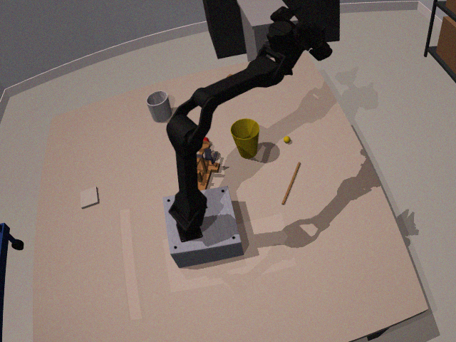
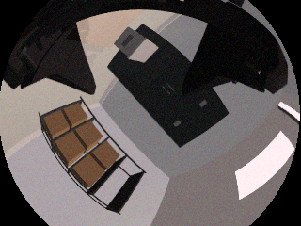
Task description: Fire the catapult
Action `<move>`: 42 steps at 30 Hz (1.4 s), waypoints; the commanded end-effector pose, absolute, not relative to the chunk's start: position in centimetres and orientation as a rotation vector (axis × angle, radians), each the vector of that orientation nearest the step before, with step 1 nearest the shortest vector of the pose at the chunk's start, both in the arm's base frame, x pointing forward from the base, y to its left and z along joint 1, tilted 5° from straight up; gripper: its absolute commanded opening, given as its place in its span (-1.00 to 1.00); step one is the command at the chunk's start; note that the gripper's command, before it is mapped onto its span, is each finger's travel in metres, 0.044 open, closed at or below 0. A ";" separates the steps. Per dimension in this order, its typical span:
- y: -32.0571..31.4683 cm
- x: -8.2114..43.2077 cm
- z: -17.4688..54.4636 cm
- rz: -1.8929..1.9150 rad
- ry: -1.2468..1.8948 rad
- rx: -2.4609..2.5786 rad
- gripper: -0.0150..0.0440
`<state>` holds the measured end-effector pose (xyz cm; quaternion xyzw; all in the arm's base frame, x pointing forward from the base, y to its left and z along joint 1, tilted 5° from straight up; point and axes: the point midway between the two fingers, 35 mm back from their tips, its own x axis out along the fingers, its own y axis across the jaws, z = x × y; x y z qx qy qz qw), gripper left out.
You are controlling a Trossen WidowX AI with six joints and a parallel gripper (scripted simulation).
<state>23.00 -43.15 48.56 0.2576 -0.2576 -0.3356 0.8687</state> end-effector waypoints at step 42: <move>-19.7 34.2 18.2 -0.651 0.693 0.722 1.00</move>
